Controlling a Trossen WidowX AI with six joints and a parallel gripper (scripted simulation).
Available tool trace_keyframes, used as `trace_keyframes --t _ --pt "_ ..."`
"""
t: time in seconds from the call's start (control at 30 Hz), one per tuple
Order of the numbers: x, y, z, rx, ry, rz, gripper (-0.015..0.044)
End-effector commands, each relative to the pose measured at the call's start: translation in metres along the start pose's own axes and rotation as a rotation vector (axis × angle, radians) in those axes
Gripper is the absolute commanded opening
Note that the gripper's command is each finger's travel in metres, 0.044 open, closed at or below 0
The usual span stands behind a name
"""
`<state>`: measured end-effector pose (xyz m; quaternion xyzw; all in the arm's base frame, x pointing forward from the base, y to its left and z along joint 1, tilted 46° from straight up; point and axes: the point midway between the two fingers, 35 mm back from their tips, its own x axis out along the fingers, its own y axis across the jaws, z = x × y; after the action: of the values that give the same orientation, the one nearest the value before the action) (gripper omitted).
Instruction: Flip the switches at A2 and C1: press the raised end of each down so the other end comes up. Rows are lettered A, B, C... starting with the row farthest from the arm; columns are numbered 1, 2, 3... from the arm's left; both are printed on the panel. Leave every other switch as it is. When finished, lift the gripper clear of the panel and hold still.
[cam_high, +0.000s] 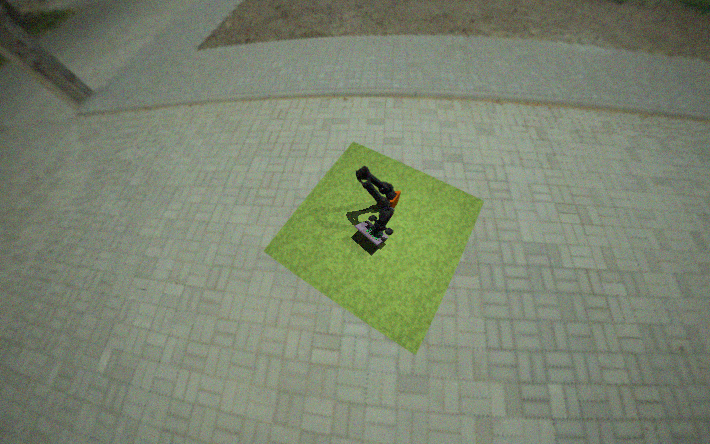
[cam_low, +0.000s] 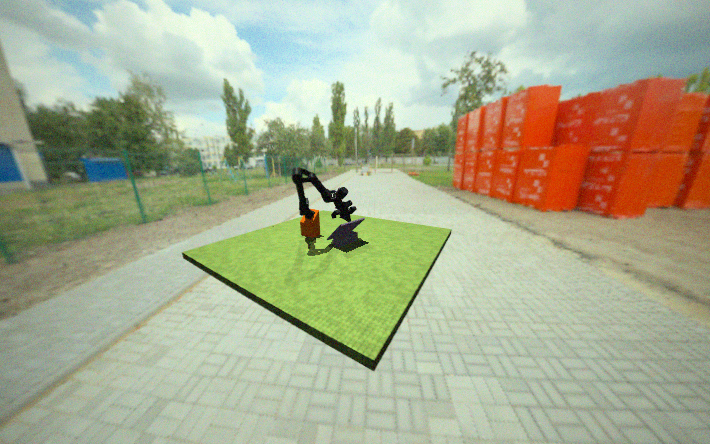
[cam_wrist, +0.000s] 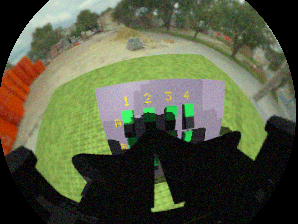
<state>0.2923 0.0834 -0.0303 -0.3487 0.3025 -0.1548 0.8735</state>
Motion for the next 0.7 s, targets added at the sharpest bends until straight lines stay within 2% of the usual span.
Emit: trace_keyframes --t 0.0,0.67 --pt "0.0001 0.0007 -0.0002 -0.003 0.0 0.004 0.0" --pt "0.0023 0.0007 -0.0002 -0.003 0.0 0.004 0.0"
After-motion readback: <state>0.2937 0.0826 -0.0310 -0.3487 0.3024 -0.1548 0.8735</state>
